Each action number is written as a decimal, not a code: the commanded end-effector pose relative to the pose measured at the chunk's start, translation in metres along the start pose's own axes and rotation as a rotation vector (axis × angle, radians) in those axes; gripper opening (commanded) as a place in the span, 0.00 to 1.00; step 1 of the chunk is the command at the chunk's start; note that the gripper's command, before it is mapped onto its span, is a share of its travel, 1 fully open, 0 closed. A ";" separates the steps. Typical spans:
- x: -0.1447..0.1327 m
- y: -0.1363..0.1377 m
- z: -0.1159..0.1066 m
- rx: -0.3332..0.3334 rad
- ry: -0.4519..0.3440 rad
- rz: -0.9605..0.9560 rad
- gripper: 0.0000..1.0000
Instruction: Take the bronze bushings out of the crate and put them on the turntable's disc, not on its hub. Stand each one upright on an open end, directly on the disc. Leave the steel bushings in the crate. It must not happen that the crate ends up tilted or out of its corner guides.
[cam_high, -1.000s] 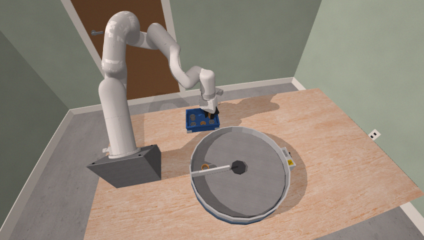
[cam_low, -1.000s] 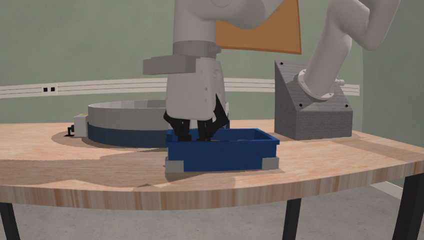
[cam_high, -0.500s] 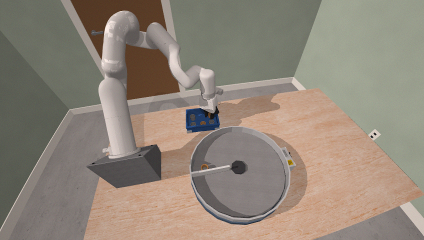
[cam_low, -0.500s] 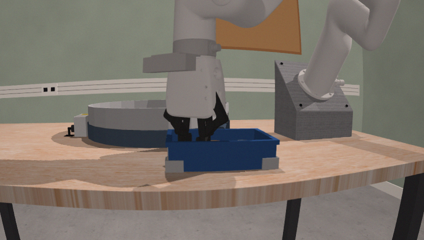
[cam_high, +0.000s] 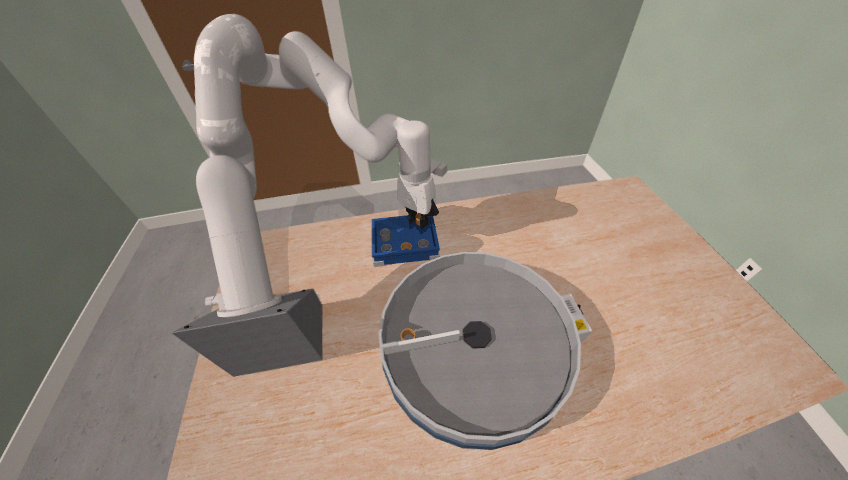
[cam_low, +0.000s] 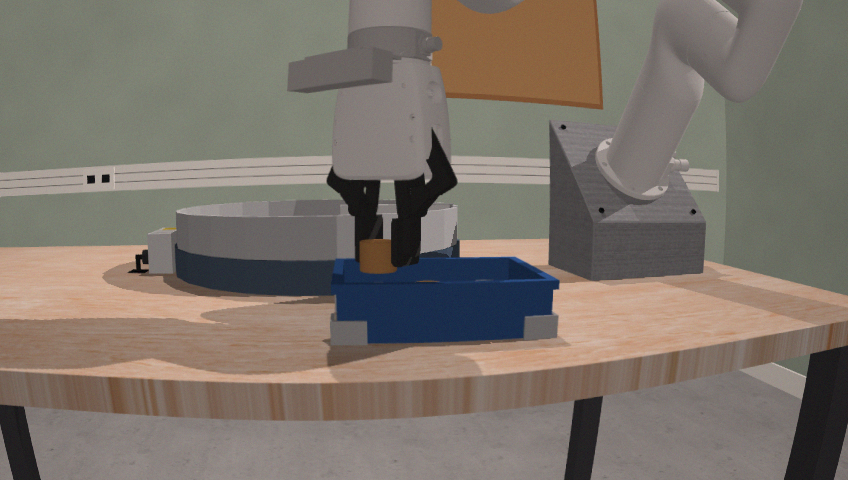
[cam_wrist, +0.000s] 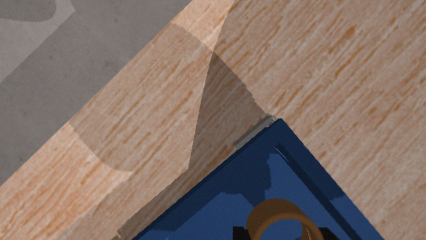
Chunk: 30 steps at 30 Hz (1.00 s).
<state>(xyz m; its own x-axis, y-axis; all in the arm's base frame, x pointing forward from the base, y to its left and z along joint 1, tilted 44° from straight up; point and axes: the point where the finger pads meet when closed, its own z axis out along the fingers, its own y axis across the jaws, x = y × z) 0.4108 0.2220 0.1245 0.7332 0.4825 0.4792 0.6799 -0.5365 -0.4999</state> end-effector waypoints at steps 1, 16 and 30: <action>0.001 0.000 -0.007 -0.001 0.002 -0.001 0.00; 0.001 0.000 -0.065 -0.001 0.002 -0.001 0.00; 0.001 0.000 -0.068 -0.001 0.002 -0.001 0.00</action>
<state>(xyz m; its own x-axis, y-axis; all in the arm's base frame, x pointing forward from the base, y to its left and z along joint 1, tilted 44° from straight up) 0.4095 0.1756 0.1729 0.7334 0.4829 0.4785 0.6796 -0.5355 -0.5013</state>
